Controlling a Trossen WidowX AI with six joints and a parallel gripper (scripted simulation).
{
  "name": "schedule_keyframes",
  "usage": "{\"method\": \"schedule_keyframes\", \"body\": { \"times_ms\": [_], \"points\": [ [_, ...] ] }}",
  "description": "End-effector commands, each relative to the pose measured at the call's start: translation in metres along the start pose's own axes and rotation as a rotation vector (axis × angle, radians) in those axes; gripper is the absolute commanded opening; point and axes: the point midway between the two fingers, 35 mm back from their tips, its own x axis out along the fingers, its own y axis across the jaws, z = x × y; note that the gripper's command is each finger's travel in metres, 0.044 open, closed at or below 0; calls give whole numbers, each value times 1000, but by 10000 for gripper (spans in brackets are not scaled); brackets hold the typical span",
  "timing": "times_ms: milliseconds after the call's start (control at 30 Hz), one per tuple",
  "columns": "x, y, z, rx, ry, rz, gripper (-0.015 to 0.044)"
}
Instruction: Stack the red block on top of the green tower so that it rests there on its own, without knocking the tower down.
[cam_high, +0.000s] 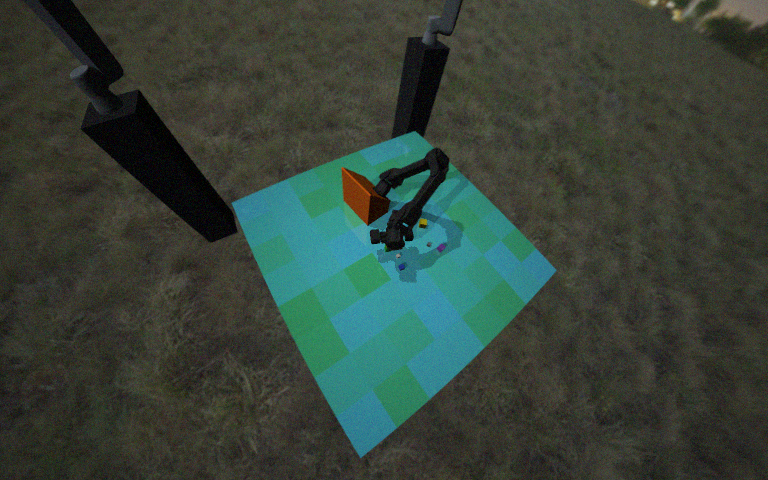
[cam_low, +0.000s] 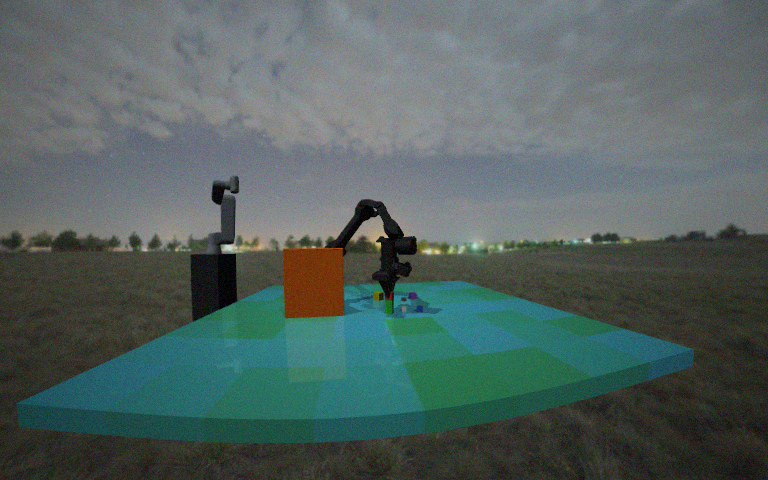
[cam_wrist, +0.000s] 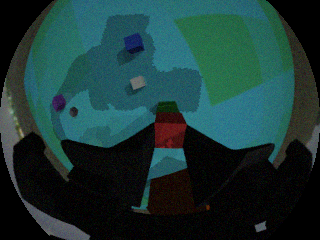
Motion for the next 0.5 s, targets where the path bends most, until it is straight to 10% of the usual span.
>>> {"method": "schedule_keyframes", "body": {
  "times_ms": [0, 467],
  "points": [
    [0, 0, 0, -2, -1, -1, 105],
    [0, 0, 0, -2, -1, -1, 440]
  ]
}}
